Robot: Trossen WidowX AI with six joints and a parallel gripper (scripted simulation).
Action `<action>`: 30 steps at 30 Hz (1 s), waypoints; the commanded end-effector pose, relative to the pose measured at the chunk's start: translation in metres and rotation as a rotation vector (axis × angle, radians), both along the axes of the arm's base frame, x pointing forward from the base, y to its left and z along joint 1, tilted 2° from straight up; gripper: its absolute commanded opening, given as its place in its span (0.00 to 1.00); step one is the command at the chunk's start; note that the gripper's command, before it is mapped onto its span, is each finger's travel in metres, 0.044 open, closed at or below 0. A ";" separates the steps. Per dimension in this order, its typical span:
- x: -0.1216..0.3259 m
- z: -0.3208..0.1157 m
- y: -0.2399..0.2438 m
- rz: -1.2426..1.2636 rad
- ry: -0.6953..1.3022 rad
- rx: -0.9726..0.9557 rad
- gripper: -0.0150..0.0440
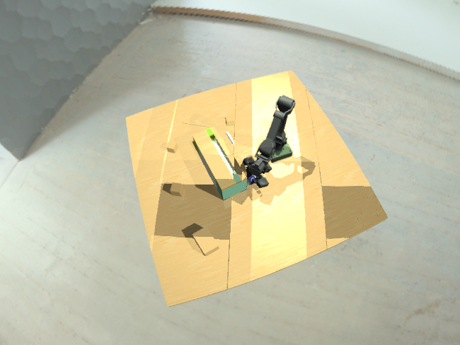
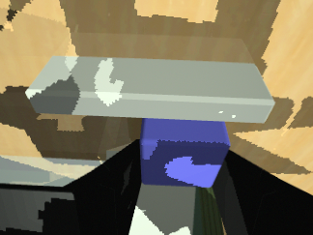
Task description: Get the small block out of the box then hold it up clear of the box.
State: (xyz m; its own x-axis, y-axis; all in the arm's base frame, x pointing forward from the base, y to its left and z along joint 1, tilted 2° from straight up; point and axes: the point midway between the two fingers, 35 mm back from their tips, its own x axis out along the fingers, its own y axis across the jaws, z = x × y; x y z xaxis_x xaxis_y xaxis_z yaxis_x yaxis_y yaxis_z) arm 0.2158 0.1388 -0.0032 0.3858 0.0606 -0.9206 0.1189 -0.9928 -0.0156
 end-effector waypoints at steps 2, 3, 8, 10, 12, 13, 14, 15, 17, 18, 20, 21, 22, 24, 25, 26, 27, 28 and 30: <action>0.003 0.027 0.002 -0.001 -0.005 0.008 0.25; 0.003 0.033 0.002 -0.001 -0.005 0.008 0.25; 0.002 0.059 0.000 0.002 -0.007 0.009 0.25; 0.002 0.060 0.000 0.002 -0.008 0.009 0.25; 0.002 0.060 0.000 0.002 -0.008 0.009 0.25; 0.002 0.060 0.000 0.002 -0.008 0.009 0.25; 0.002 0.061 0.000 0.006 -0.008 0.010 0.25; 0.003 0.064 0.000 0.017 -0.008 0.011 0.25; 0.005 0.074 0.000 0.060 -0.011 0.017 0.25; 0.007 0.080 0.000 0.084 -0.013 0.020 0.25; 0.009 0.092 -0.001 0.133 -0.020 0.026 0.25; 0.010 0.098 -0.001 0.157 -0.024 0.029 0.25; 0.011 0.105 -0.002 0.182 -0.029 0.031 0.25; 0.012 0.117 -0.003 0.231 -0.040 0.036 0.25; 0.012 0.123 -0.004 0.255 -0.047 0.038 0.25; 0.013 0.130 -0.005 0.280 -0.054 0.041 0.25; 0.013 0.136 -0.006 0.304 -0.062 0.042 0.25; 0.013 0.143 -0.007 0.329 -0.070 0.044 0.25; 0.012 0.154 -0.009 0.373 -0.086 0.046 0.25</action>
State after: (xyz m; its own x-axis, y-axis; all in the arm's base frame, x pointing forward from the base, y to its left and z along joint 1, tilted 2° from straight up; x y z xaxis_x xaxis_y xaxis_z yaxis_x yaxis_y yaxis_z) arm 0.2281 0.1326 0.1246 0.3876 0.2038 -0.8990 0.3941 -0.9183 -0.0382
